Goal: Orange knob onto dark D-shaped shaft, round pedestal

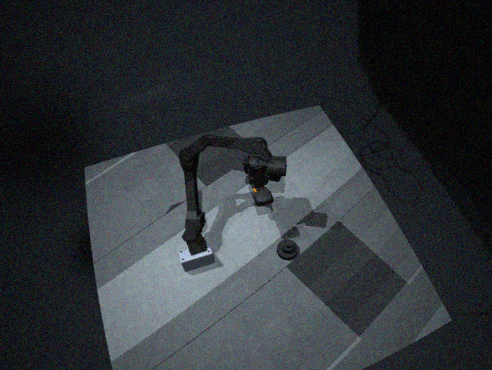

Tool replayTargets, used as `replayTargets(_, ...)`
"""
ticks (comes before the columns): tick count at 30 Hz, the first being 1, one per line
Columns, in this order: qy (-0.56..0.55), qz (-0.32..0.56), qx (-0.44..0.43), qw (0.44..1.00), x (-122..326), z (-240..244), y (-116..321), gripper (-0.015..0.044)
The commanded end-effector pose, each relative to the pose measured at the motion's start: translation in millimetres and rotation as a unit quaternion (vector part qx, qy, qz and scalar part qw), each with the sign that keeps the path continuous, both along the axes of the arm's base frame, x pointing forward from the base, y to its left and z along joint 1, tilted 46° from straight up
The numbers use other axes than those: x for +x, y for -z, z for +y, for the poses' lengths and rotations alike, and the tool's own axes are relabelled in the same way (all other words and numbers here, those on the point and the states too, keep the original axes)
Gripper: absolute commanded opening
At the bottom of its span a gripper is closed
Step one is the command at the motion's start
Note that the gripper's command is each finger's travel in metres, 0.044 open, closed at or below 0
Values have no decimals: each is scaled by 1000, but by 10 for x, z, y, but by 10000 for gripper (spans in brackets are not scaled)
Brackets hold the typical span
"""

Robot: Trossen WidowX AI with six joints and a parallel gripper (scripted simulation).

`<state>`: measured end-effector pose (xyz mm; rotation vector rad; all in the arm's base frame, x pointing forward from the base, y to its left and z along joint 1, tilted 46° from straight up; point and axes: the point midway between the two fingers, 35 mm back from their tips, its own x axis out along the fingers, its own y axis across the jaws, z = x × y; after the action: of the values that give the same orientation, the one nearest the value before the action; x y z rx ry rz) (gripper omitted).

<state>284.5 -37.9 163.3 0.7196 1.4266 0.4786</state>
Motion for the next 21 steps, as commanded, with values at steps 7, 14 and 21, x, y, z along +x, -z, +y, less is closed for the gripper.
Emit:
replayTargets(7, -2, -2, -3, 1000, 131, -185, 185, 0)
replayTargets(14, -5, 0, -3, 1000, 211, -304, 342, 0)
replayTargets(21, -9, 1, -3, 1000, 281, -420, 508, 0)
